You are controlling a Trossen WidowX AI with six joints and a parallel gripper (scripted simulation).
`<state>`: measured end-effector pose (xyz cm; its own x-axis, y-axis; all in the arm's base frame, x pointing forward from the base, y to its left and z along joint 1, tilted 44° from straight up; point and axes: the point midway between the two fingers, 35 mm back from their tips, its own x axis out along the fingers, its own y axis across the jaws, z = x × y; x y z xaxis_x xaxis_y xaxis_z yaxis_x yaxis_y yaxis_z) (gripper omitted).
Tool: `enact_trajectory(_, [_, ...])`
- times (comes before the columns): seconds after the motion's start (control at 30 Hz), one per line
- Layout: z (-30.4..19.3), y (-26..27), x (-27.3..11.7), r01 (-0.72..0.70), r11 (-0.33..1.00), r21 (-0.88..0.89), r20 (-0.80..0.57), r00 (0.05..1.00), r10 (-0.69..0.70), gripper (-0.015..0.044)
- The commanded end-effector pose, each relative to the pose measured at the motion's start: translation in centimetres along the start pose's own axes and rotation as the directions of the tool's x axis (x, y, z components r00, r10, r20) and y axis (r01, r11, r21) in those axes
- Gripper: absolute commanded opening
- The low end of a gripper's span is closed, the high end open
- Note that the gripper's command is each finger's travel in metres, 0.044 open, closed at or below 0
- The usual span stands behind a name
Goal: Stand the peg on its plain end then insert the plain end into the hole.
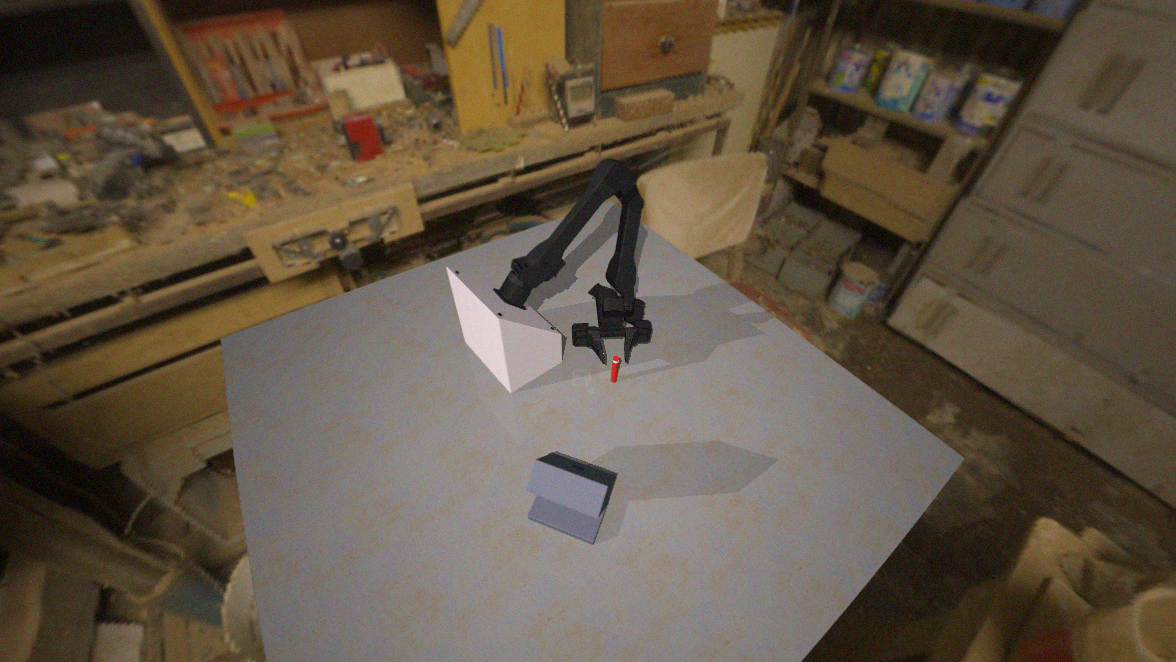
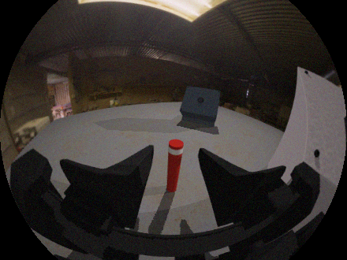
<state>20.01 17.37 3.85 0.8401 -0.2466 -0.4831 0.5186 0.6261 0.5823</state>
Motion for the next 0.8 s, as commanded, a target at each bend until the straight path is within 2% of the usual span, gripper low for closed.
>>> enact_trajectory(0.0, [0.0, 0.0, 0.0, 0.0, 1.0, 0.0, 0.0, 1.0, 0.0, 0.0314])
enact_trajectory(0.17, [0.0, 0.0, 0.0, 0.0, 1.0, 0.0, 0.0, 1.0, 0.0, 0.044])
enact_trajectory(0.4, [0.6, 0.2, 0.0, 0.004, 1.0, 0.001, -0.002, 1.0, -0.004, 0.044])
enact_trajectory(0.77, [10.1, 1.8, -0.8, 0.017, 1.0, -0.021, -0.019, 1.0, -0.017, 0.044])
